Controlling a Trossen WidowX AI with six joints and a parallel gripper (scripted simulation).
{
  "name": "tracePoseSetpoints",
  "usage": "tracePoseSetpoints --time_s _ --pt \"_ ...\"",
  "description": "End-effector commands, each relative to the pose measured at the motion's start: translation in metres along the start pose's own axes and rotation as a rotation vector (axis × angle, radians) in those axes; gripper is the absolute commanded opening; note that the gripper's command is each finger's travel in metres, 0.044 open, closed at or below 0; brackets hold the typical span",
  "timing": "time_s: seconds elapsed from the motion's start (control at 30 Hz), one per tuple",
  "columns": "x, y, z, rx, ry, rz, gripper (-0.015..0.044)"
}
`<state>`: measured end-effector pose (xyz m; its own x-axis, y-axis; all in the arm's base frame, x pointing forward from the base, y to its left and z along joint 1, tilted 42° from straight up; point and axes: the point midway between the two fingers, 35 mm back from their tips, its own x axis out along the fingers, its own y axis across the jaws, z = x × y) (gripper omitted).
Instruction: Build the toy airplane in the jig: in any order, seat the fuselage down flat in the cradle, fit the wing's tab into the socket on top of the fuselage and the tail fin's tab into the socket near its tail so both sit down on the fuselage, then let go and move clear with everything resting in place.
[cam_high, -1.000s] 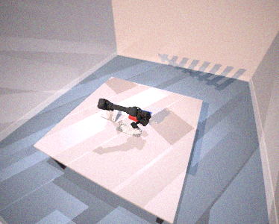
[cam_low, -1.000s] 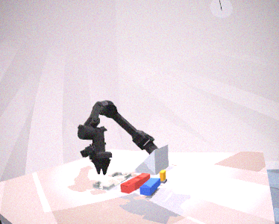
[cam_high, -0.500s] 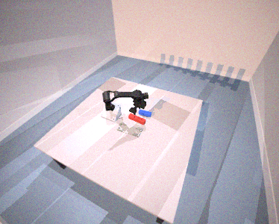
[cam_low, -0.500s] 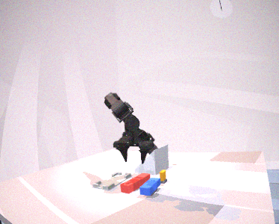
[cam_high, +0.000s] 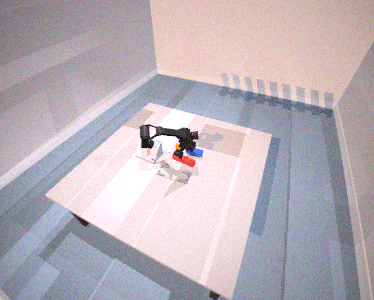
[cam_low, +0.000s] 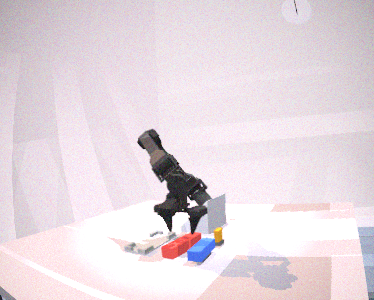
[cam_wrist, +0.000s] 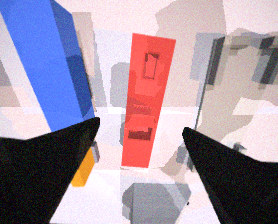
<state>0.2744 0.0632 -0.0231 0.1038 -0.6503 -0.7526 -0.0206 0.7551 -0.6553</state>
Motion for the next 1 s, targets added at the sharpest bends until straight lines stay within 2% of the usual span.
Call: tracePoseSetpoints --time_s 0.0,0.97 --pt "0.012 -0.001 -0.003 -0.009 0.008 -0.008 0.0440" --pt "0.055 -0.002 -0.003 -0.009 0.007 -0.010 0.0440"
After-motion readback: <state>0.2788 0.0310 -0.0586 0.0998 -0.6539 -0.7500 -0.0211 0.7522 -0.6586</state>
